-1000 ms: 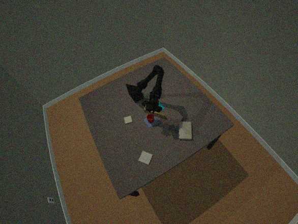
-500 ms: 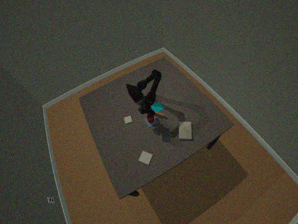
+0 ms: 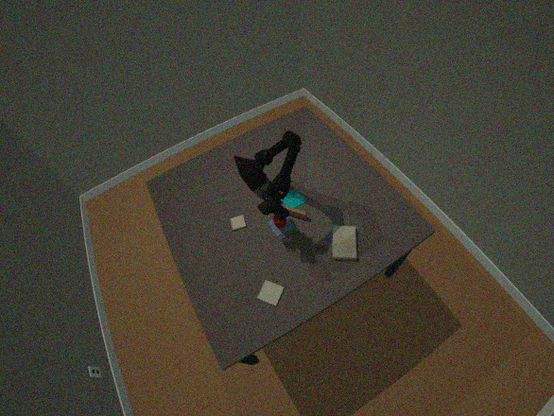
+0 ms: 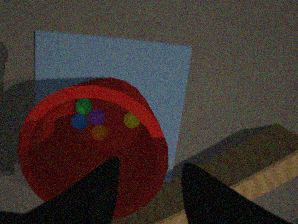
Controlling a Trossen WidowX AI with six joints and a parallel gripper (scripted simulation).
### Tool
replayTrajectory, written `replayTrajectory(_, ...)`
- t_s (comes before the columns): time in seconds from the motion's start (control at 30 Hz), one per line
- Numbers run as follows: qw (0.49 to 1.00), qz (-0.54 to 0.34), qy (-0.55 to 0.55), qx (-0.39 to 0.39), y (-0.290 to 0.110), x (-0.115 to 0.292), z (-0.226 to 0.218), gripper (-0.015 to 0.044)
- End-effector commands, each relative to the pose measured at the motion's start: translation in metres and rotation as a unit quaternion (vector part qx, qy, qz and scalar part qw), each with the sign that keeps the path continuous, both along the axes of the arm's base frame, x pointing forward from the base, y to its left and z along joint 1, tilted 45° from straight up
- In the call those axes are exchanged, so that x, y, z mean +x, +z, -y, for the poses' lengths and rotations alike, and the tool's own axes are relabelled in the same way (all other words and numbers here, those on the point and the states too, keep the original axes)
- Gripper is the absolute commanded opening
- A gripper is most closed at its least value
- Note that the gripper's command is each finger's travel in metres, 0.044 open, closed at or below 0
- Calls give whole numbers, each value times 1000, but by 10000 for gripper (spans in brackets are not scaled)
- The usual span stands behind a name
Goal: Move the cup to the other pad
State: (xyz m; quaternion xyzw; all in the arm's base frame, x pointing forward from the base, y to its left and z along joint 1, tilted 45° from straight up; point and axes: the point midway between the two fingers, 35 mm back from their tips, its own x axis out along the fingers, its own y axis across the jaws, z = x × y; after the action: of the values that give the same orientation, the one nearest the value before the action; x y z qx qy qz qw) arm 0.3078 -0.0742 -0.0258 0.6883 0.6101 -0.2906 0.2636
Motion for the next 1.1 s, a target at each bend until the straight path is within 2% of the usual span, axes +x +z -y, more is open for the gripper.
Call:
replayTrajectory(0.0,1000,-5,-2,4,-6,-2,-7,148)
replayTrajectory(0.93,1000,-5,-2,6,-29,0,-30,148)
replayTrajectory(1.07,1000,-1,0,3,-28,2,-29,43)
